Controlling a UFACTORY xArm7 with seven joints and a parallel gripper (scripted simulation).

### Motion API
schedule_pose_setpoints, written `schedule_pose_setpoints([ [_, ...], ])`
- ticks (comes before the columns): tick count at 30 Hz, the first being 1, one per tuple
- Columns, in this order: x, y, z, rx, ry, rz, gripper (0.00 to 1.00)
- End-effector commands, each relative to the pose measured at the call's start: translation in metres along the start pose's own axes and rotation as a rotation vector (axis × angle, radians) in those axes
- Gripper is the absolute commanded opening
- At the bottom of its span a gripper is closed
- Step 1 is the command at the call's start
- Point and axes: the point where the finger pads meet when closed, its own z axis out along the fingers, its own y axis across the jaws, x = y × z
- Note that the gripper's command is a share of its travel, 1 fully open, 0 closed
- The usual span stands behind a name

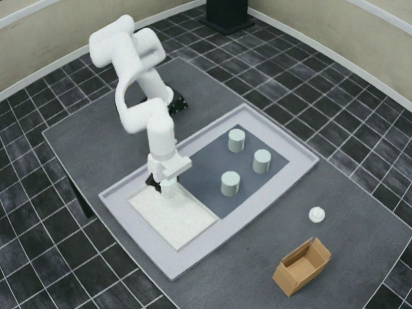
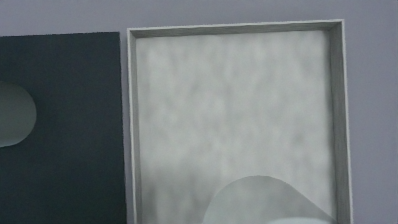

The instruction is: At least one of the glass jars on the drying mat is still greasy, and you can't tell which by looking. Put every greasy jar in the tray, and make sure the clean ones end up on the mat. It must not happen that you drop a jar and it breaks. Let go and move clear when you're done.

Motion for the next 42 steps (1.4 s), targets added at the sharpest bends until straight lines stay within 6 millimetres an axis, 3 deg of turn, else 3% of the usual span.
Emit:
schedule_pose_setpoints([
  [1,0.003,0.003,-0.002,0.0,0.005,-0.002,0.0],
  [6,0.003,0.003,-0.002,0.0,0.005,-0.002,0.0],
  [42,0.004,0.003,0.081,0.0,0.005,-0.002,0.0],
])
